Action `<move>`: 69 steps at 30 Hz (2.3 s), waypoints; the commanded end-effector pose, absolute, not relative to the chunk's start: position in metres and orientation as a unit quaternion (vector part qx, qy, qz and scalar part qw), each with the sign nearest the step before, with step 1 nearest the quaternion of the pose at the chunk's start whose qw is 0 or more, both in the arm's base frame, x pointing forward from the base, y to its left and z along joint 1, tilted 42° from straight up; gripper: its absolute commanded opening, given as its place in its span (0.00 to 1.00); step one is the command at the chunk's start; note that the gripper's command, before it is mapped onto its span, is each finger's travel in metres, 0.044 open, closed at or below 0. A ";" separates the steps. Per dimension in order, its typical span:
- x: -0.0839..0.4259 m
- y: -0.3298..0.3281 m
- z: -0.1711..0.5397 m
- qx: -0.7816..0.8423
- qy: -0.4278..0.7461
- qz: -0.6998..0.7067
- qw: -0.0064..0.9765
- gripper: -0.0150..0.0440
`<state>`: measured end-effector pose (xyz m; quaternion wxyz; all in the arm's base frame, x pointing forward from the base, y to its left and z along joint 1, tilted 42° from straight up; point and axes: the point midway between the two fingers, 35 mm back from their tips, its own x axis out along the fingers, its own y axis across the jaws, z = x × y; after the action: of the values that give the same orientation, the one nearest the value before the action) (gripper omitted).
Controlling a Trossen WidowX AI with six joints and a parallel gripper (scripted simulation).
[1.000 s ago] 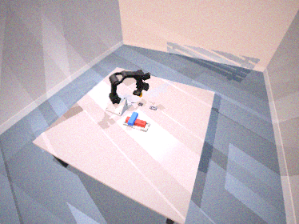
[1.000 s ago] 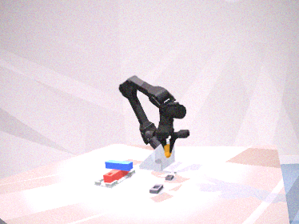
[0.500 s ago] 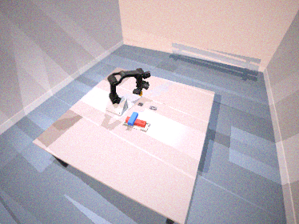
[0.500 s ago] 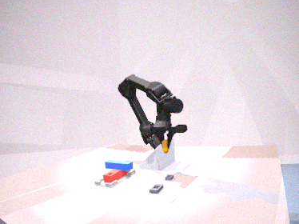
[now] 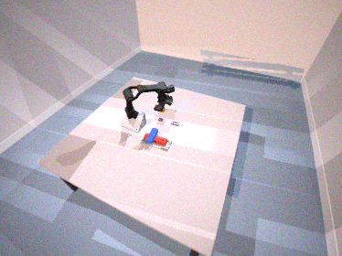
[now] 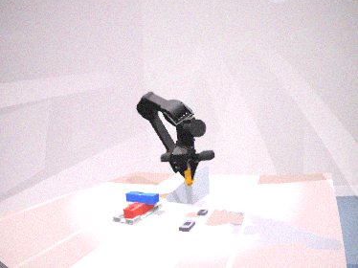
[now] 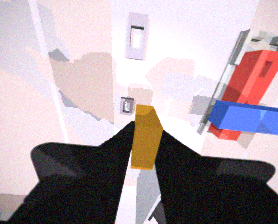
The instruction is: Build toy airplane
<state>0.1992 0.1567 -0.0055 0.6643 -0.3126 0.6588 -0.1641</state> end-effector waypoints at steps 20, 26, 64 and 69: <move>0.251 0.125 0.020 -0.310 0.657 -0.148 0.672 0.25; 0.263 0.113 0.027 -0.311 0.656 -0.147 0.672 0.25; 0.316 0.023 0.076 -0.326 0.650 -0.161 0.668 0.25; 0.320 0.010 0.083 -0.329 0.649 -0.165 0.666 0.25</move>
<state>0.3144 0.0180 0.0757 0.6633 -0.3269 0.6533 -0.1627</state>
